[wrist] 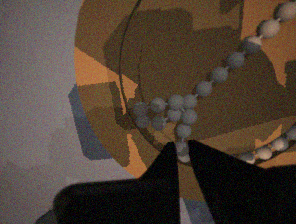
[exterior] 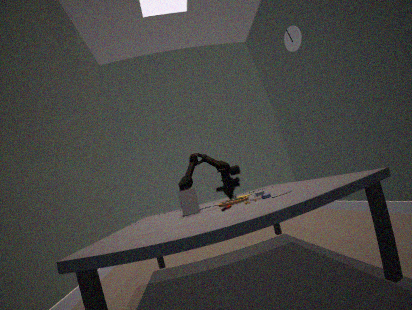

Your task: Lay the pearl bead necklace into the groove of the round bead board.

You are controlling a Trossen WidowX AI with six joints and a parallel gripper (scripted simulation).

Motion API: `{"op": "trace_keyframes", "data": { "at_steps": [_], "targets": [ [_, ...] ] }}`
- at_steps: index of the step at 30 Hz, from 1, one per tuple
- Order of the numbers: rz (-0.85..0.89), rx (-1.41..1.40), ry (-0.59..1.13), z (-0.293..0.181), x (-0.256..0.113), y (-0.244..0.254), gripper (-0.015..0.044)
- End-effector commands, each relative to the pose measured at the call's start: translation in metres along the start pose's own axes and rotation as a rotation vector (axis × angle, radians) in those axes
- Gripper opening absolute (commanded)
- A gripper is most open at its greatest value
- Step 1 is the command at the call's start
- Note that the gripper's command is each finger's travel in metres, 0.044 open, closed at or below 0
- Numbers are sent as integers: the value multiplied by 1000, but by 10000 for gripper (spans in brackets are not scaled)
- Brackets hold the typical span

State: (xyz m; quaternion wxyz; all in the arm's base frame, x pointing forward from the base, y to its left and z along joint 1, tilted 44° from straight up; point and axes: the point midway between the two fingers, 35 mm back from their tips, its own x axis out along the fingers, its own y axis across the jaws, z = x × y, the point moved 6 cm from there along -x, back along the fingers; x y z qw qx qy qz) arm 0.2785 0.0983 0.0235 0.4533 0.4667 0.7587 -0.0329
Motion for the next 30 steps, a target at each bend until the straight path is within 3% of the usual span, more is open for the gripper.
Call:
{"op": "trace_keyframes", "data": {
  "at_steps": [1, 14, 30],
  "targets": [
    [4, -6, -1, -4, -1, 7, 0],
    [4, -6, 0, -4, 6, 7, 0],
    [4, -6, -1, -4, -1, 7, 420]
  ]
}}
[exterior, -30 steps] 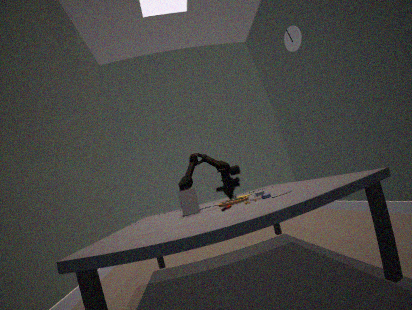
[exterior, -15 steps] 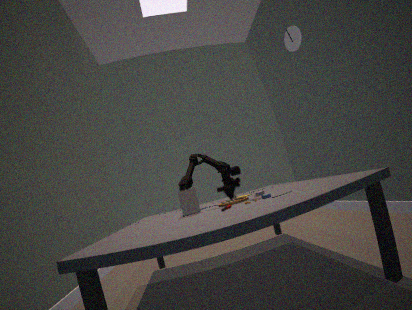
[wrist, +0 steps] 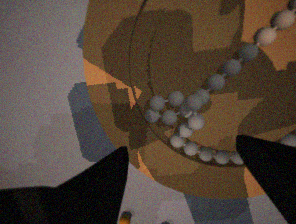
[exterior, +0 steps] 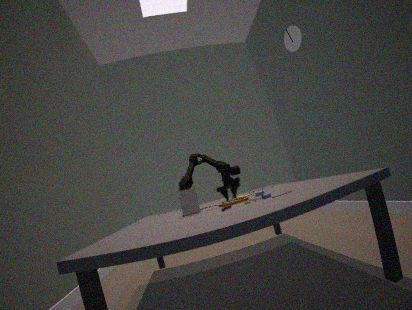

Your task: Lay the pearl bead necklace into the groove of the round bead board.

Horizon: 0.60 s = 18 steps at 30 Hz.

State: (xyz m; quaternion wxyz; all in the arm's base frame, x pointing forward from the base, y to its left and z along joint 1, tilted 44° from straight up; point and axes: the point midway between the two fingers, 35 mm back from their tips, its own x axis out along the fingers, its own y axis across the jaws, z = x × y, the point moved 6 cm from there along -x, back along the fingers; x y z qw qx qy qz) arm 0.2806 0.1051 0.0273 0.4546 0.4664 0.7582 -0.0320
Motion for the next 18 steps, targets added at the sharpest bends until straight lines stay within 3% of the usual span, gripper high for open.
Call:
{"op": "trace_keyframes", "data": {
  "at_steps": [1, 18],
  "targets": [
    [0, 0, 0, 0, 0, 0, 440],
    [3, -4, 1, 0, -3, 0, 440]
  ]
}}
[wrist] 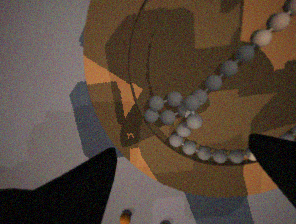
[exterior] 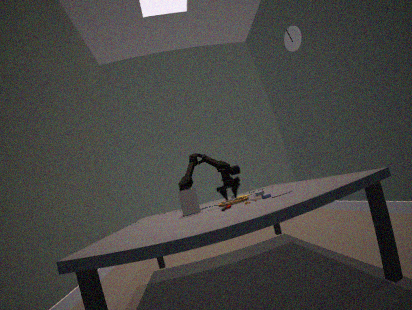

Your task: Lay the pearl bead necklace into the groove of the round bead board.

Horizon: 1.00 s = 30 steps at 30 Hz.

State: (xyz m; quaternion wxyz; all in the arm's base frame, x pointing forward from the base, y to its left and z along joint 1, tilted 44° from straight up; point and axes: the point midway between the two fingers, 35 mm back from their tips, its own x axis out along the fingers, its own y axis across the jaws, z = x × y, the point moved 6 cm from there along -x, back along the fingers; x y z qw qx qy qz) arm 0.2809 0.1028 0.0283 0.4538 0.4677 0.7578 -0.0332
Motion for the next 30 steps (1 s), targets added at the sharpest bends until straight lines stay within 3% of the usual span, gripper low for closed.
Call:
{"op": "trace_keyframes", "data": {
  "at_steps": [1, 4, 13, 30],
  "targets": [
    [2, -7, 1, -1, -1, 1, 440],
    [1, -125, -2, 5, -3, -3, 361],
    [-11, -849, -13, 38, -14, -26, 125],
    [-9, -2101, -1, 84, -33, -78, 120]
  ]
}}
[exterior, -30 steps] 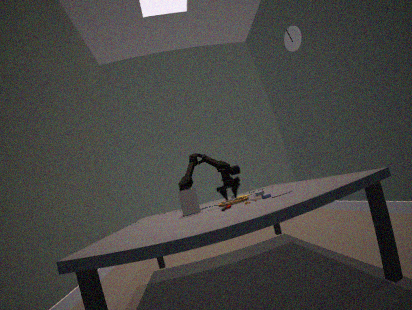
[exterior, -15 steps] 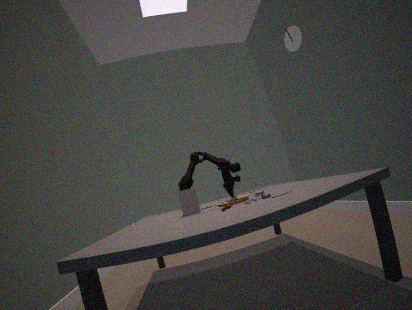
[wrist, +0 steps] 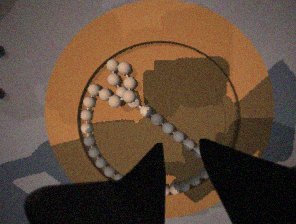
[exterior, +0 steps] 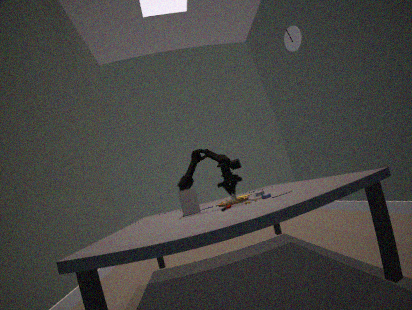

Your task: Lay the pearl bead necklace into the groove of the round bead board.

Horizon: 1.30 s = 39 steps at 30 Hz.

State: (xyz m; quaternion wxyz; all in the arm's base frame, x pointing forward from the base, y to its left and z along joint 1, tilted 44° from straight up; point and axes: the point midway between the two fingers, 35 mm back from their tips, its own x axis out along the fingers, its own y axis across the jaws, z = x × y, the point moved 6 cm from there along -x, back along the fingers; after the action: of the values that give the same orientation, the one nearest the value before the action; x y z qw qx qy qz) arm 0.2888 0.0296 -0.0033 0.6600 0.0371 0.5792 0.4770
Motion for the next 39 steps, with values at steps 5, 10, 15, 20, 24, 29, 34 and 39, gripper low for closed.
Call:
{"op": "trace_keyframes", "data": {
  "at_steps": [5, 10, 15, 20, 24, 29, 34, 39],
  "targets": [
    [23, -703, 8, -30, -5, -31, 120],
    [23, -703, 8, -30, -5, -31, 120],
    [23, -703, 8, -30, -5, -31, 120],
    [23, -703, 8, -31, 6, -31, 120],
    [10, -718, 8, -28, 4, -31, 120],
    [12, -716, 7, -28, 8, -31, 120],
    [15, -713, 7, -29, 16, -31, 120],
    [18, -709, 7, -29, 23, -30, 120]
  ]
}}
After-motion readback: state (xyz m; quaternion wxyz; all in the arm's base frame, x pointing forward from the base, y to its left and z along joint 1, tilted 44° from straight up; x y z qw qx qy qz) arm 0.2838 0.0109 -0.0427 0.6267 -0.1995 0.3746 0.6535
